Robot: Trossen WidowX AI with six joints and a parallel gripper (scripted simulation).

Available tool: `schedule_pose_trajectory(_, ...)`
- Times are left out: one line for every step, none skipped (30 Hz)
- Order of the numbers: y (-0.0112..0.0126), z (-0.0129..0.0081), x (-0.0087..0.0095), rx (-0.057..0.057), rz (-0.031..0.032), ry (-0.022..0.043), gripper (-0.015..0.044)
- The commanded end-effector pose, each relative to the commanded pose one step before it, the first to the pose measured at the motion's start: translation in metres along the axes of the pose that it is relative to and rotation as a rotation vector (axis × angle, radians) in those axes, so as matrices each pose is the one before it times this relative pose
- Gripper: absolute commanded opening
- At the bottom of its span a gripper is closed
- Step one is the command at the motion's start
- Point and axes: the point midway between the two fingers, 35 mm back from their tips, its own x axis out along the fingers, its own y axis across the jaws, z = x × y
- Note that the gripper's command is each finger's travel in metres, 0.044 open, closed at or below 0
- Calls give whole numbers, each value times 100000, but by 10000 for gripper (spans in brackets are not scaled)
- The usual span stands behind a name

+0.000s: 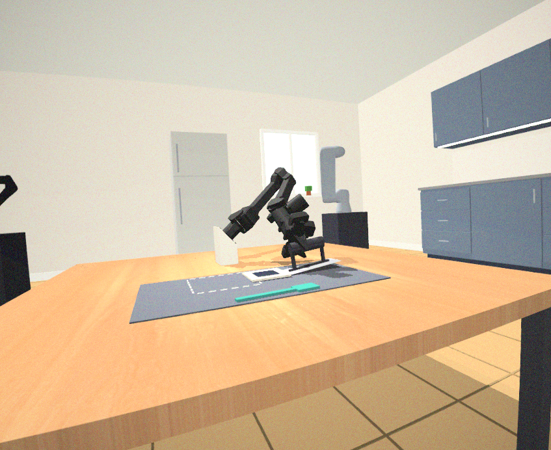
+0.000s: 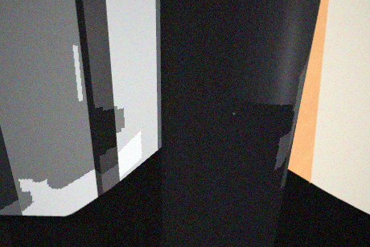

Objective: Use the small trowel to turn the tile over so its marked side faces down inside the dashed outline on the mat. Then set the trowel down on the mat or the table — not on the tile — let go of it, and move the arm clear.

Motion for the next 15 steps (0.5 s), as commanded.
schedule_pose_trajectory(55, -1461, -126, 394, -219, 2181, 0)
schedule_pose_trajectory(-8, -157, -19, -2, -1, 1, 0)
schedule_pose_trajectory(-7, -156, -20, -1, -2, 0, 0)
schedule_pose_trajectory(-7, -156, -22, -1, -2, -1, 0)
schedule_pose_trajectory(-6, -155, -23, -1, -2, -1, 0)
schedule_pose_trajectory(-5, -154, -24, 0, -3, -2, 0)
schedule_pose_trajectory(-5, -155, -25, 0, -3, -3, 0)
schedule_pose_trajectory(-4, -155, -26, 0, -4, -4, 0)
schedule_pose_trajectory(-4, -154, -28, 0, -4, -5, 0)
schedule_pose_trajectory(-3, -153, -29, 0, -5, -5, 0)
schedule_pose_trajectory(-3, -151, -30, 1, -5, -6, 0)
schedule_pose_trajectory(-2, -117, -24, 1, -5, -5, 0)
schedule_pose_trajectory(-1, -70, -15, 0, -3, -3, 0)
schedule_pose_trajectory(0, -23, -5, 0, -1, -1, 0)
schedule_pose_trajectory(0, 0, 0, 0, 0, 0, 0)
